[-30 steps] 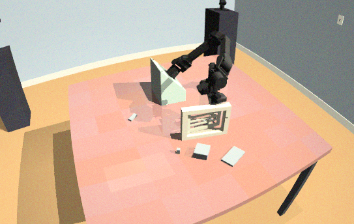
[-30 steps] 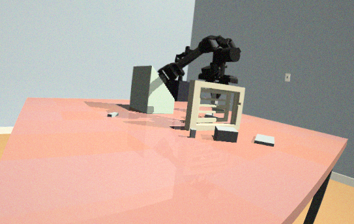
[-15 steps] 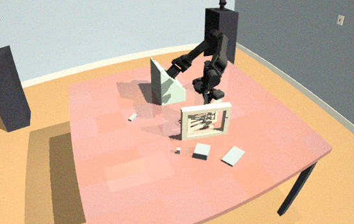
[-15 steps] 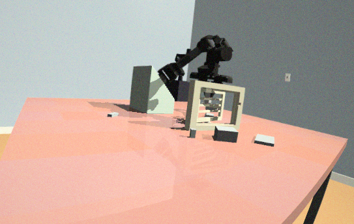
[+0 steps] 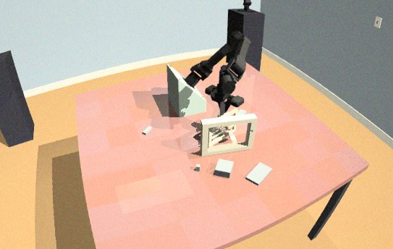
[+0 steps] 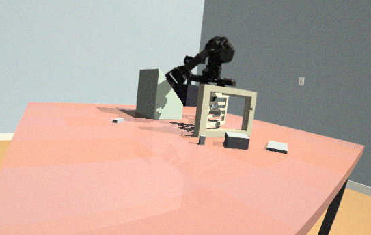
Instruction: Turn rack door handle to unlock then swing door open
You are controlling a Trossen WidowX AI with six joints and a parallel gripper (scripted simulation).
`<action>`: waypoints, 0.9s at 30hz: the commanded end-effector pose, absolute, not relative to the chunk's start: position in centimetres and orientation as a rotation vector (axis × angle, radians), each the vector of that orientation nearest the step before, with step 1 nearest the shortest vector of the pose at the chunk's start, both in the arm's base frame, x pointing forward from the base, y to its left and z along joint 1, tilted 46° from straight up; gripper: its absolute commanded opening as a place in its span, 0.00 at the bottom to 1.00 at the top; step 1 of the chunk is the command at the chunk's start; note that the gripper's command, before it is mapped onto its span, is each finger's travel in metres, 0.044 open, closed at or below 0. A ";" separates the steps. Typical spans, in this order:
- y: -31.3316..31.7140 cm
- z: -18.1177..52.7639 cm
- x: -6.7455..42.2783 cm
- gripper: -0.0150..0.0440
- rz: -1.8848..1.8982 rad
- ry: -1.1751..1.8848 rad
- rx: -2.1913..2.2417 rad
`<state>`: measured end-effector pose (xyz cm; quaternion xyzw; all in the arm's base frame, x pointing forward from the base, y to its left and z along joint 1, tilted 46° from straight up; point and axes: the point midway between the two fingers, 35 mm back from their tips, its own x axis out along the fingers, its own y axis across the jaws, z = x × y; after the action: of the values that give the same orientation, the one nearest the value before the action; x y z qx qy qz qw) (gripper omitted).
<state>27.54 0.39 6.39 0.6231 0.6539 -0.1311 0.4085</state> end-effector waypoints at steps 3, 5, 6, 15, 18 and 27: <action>0.0 5.9 26.9 0.30 -0.237 1.624 1.485; -0.2 5.6 26.5 0.30 -0.214 1.621 1.464; -0.3 5.5 26.4 0.30 -0.202 1.619 1.454; -1.1 4.4 24.9 0.30 -0.102 1.604 1.359; -1.4 4.0 24.4 0.30 -0.070 1.598 1.328; -2.4 2.8 23.2 0.30 0.023 1.578 1.236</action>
<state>23.27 -2.22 3.09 0.5346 0.6652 -0.0099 0.5212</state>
